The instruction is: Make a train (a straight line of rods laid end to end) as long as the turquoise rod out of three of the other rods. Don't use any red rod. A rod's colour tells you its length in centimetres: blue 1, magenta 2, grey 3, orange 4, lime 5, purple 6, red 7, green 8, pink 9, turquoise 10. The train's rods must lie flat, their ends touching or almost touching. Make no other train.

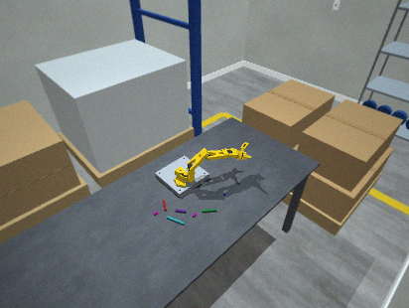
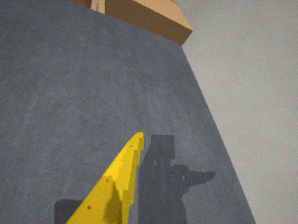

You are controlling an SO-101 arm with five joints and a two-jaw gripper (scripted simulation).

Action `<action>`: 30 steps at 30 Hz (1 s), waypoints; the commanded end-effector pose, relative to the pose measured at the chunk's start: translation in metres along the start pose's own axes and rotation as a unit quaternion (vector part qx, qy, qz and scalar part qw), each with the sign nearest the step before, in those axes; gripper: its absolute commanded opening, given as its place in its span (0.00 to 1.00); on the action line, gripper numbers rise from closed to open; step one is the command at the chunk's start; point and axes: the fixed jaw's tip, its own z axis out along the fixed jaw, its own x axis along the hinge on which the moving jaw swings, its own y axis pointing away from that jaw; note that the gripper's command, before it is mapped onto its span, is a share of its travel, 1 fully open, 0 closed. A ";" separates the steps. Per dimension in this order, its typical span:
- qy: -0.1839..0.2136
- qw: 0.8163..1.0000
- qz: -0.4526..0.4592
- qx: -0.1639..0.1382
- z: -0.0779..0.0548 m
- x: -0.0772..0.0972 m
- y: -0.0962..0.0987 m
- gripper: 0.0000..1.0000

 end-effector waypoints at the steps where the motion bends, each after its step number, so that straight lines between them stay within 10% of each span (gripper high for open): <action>1: 0.005 1.000 -0.006 0.004 -0.005 -0.001 -0.007 1.00; 11: 0.054 0.998 -0.038 0.009 -0.031 0.009 -0.034 1.00; 30: 0.231 0.963 -0.135 -0.025 -0.162 0.067 -0.080 1.00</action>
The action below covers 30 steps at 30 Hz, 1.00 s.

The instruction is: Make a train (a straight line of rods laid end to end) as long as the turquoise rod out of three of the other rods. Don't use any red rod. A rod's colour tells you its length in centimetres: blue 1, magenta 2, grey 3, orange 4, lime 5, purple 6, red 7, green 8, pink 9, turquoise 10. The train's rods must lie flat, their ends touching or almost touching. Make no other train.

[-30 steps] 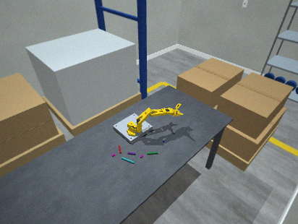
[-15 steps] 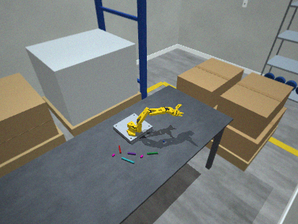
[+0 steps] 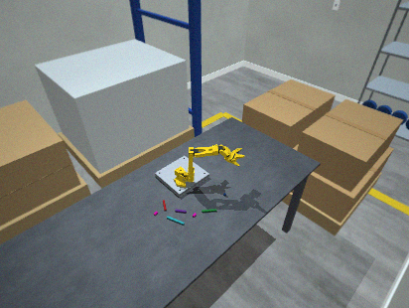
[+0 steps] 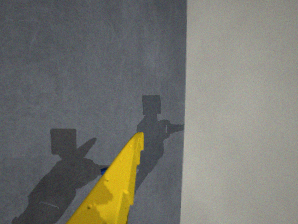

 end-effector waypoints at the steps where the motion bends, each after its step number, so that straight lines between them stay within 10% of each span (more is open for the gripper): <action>1: 0.027 0.999 -0.022 0.000 -0.030 0.029 0.008 1.00; 12: 0.113 0.989 -0.071 -0.065 -0.086 0.094 0.053 1.00; 30: 0.157 0.974 -0.100 -0.131 -0.115 0.131 0.105 1.00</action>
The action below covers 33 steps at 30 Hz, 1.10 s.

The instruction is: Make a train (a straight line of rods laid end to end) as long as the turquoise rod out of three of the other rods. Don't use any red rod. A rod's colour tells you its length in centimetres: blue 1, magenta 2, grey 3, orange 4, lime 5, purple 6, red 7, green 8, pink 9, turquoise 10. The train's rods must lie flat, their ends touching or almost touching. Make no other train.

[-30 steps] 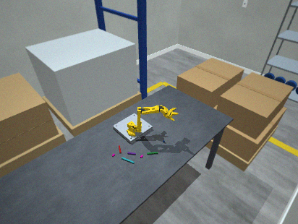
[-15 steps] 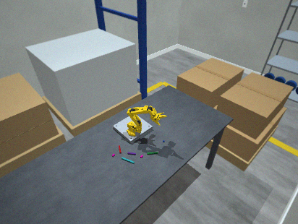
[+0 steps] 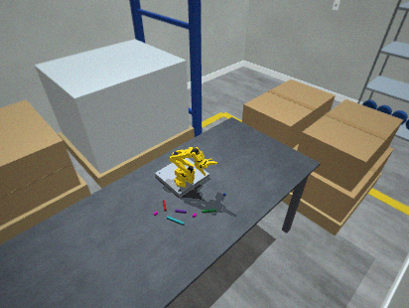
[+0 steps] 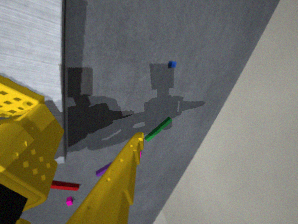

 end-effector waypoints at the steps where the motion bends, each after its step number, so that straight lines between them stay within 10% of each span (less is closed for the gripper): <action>1: 0.003 1.000 -0.004 -0.006 0.000 0.003 0.006 1.00; 33: 0.006 1.000 -0.008 -0.018 0.003 0.004 0.012 1.00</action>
